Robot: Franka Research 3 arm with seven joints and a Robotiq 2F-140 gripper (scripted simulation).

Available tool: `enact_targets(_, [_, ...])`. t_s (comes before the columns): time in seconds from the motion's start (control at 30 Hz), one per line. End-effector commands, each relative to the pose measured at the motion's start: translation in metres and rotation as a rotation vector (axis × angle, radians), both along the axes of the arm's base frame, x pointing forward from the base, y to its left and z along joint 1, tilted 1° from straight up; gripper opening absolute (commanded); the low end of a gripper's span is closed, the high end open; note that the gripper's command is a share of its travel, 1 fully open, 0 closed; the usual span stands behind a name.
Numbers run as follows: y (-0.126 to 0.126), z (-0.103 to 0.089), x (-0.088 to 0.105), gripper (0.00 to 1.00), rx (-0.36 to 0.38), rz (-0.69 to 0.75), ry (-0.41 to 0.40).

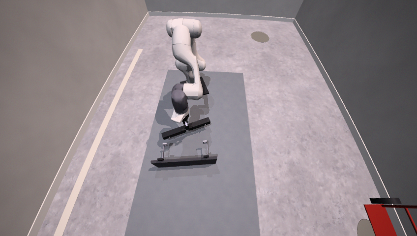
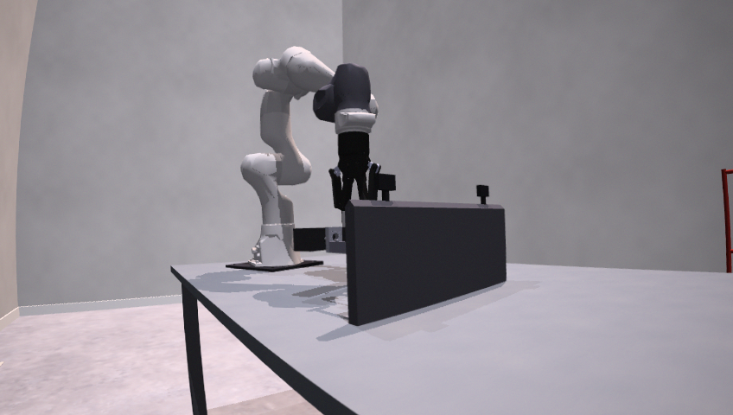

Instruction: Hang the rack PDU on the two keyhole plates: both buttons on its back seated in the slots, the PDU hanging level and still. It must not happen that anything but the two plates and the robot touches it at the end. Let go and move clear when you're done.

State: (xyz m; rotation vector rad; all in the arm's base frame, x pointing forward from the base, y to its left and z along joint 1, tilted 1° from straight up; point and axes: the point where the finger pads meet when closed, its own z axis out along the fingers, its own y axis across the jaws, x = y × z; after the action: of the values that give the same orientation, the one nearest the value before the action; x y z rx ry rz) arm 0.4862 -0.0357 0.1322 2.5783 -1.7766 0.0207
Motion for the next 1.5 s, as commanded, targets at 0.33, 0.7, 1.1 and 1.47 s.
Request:
enact_targets(0.33, [0.001,0.004,0.000,0.00,0.002,0.007,0.001])
enact_targets(0.7, [0.001,0.004,0.001,0.00,0.002,-0.019,-0.001])
enact_targets(1.1, [-0.001,0.006,0.031,0.00,0.004,-0.306,-0.014])
enact_targets(1.47, [-0.005,0.010,0.078,0.00,0.004,-0.306,-0.014])
